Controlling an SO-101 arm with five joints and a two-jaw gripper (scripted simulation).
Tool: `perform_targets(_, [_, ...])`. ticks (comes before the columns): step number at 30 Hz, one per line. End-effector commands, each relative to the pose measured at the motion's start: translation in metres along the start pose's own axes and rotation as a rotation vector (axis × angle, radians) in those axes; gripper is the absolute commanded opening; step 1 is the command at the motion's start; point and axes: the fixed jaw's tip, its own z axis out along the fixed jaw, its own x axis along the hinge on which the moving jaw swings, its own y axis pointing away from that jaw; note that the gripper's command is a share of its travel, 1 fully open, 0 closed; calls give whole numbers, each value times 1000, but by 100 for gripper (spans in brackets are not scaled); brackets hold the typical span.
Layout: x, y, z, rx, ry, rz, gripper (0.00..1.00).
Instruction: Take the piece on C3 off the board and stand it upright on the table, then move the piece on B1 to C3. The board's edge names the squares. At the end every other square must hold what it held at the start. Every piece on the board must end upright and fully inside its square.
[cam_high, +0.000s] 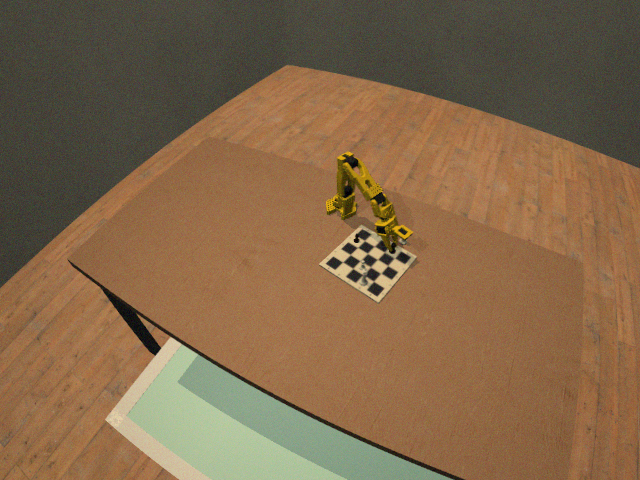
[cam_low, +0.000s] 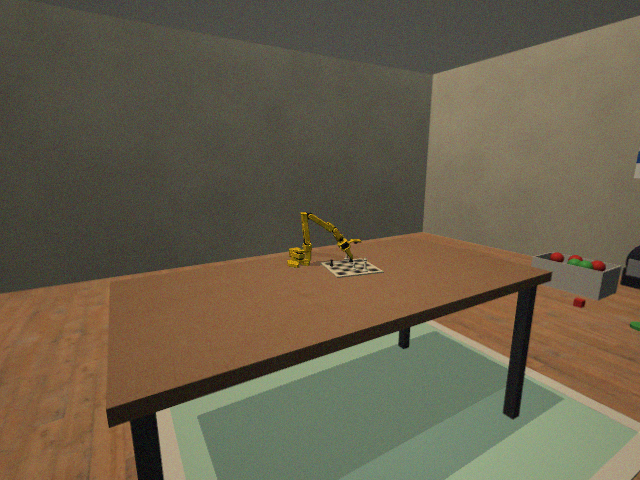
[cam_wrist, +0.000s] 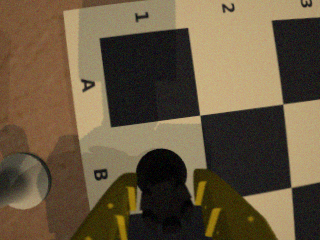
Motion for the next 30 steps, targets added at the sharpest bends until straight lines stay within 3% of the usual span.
perform_targets(1, [-3,-2,-1,4,-7,15,12])
perform_targets(30, [0,-4,1,8,-7,17,12])
